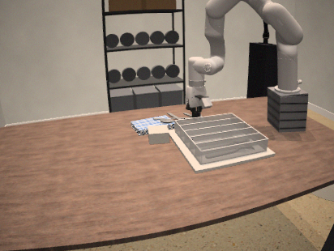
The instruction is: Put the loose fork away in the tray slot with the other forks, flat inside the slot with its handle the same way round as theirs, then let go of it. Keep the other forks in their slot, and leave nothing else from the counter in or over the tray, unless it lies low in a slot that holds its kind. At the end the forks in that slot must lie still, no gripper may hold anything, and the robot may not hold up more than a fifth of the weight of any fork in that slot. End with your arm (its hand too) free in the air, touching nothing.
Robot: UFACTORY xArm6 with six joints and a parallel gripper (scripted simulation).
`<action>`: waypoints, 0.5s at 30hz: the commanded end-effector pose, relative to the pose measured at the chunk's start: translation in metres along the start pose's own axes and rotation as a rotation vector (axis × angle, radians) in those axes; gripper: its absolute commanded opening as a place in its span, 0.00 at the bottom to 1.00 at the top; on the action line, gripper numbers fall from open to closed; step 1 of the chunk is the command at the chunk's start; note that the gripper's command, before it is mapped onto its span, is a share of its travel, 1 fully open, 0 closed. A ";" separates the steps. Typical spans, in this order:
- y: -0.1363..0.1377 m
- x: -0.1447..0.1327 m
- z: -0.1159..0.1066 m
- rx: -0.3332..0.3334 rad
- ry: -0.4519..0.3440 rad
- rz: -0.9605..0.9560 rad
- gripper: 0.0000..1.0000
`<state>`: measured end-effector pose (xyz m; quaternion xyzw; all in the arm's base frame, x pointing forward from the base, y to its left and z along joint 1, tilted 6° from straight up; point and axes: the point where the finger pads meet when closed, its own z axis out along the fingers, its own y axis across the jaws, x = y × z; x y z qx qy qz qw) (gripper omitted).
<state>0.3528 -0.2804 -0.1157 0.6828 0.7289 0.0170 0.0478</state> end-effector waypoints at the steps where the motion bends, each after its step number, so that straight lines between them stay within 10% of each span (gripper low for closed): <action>1: 0.001 -0.001 -0.001 -0.003 -0.002 0.000 0.03; 15: 0.001 -0.001 -0.017 -0.003 -0.002 0.000 0.03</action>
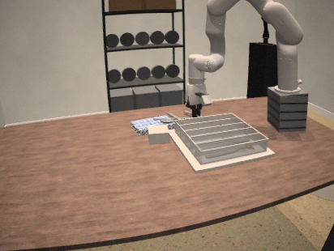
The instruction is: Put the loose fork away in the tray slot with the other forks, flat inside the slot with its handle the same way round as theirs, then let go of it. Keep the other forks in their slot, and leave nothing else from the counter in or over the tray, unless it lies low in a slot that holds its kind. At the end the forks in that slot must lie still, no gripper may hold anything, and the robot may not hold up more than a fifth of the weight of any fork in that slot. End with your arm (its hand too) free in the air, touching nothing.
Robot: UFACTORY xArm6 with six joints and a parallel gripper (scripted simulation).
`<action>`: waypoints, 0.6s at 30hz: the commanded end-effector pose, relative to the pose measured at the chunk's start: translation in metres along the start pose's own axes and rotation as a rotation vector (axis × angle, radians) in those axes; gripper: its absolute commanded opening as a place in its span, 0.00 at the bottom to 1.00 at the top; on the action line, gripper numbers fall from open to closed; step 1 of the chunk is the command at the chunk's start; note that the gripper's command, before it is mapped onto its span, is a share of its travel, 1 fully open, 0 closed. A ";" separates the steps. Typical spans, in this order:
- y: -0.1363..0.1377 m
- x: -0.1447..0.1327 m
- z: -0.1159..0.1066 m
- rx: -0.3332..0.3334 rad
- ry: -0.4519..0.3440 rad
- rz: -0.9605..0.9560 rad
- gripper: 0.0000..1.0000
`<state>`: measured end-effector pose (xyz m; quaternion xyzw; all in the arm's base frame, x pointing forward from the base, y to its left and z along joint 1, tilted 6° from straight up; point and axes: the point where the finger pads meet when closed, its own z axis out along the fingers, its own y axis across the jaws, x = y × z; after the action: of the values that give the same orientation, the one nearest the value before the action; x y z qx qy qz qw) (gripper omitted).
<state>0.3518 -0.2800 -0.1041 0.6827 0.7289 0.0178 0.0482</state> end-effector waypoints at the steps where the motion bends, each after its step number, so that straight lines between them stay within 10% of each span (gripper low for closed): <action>1: 0.001 -0.001 -0.008 -0.001 -0.003 0.000 0.03; 18: 0.001 -0.001 -0.071 -0.001 -0.003 0.000 0.03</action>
<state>0.3469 -0.2786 -0.0466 0.6826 0.7289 0.0185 0.0496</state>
